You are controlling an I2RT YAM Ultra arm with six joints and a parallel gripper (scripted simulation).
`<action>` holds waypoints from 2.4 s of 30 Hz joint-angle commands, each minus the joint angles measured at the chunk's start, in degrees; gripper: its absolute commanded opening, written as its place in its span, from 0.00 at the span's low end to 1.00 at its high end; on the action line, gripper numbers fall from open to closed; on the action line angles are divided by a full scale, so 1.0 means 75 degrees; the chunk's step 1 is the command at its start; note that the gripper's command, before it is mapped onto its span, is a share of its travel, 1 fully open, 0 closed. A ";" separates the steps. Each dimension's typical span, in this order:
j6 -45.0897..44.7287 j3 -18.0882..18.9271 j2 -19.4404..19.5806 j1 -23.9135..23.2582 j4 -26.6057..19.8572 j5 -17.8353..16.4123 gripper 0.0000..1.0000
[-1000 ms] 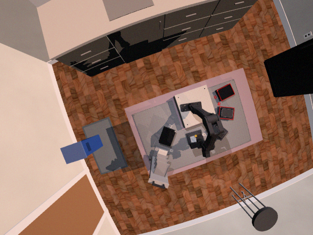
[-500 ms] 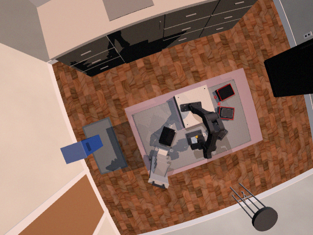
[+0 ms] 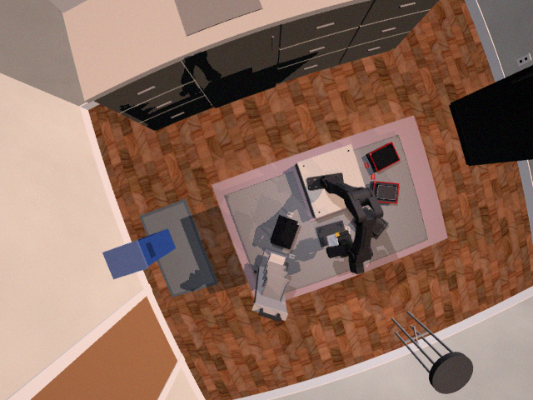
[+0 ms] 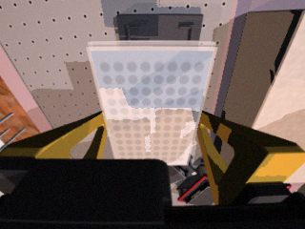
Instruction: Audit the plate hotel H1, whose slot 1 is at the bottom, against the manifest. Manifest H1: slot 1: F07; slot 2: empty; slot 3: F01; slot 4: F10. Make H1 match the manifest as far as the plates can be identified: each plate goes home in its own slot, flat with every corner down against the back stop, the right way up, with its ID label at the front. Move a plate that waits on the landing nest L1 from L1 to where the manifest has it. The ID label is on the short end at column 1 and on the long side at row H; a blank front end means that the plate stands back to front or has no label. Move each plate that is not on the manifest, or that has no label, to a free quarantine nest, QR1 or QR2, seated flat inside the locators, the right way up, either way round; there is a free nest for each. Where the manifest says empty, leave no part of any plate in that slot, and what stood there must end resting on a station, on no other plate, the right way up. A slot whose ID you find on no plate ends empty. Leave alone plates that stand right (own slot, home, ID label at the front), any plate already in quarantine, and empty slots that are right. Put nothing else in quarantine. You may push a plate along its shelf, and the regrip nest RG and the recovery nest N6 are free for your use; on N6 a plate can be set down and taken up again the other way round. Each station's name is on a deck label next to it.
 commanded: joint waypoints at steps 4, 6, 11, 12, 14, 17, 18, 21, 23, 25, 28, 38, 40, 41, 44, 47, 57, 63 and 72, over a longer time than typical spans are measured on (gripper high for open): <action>-0.0025 0.0360 -0.0154 -0.0012 -0.0666 0.0004 0.86; -0.0026 0.0486 -0.0186 -0.0014 -0.0825 0.0004 0.86; -0.0031 0.0816 -0.0253 -0.0018 -0.1221 0.0004 0.86; -0.0032 0.0884 -0.0264 -0.0019 -0.1301 0.0004 0.86; -0.0032 0.0954 -0.0274 -0.0020 -0.1380 0.0004 0.86; -0.0034 0.1096 -0.0292 -0.0022 -0.1540 0.0004 0.86; -0.0035 0.1167 -0.0300 -0.0023 -0.1619 0.0004 0.86; -0.0037 0.1387 -0.0319 -0.0025 -0.1858 0.0004 0.86; -0.0039 0.1538 -0.0328 -0.0027 -0.2019 0.0004 0.86; -0.0041 0.1698 -0.0331 -0.0029 -0.2182 0.0004 0.86; -0.0043 0.1939 -0.0333 -0.0031 -0.2424 0.0004 0.86; -0.0050 0.2624 -0.0300 -0.0038 -0.3077 0.0004 0.86; -0.0052 0.2806 -0.0283 -0.0040 -0.3242 0.0004 0.86; -0.0053 0.2880 -0.0275 -0.0040 -0.3309 0.0004 0.86; -0.0052 0.2879 -0.0276 -0.0040 -0.3308 0.0004 0.86; -0.0052 0.2880 -0.0276 -0.0040 -0.3309 0.0004 0.86; -0.1706 0.2980 -0.0183 -0.0675 -0.3324 0.0002 0.86; -0.2936 0.3110 -0.0070 -0.1142 -0.3345 0.0001 0.86; -0.4191 0.3211 0.0020 -0.1684 -0.3363 0.0000 0.86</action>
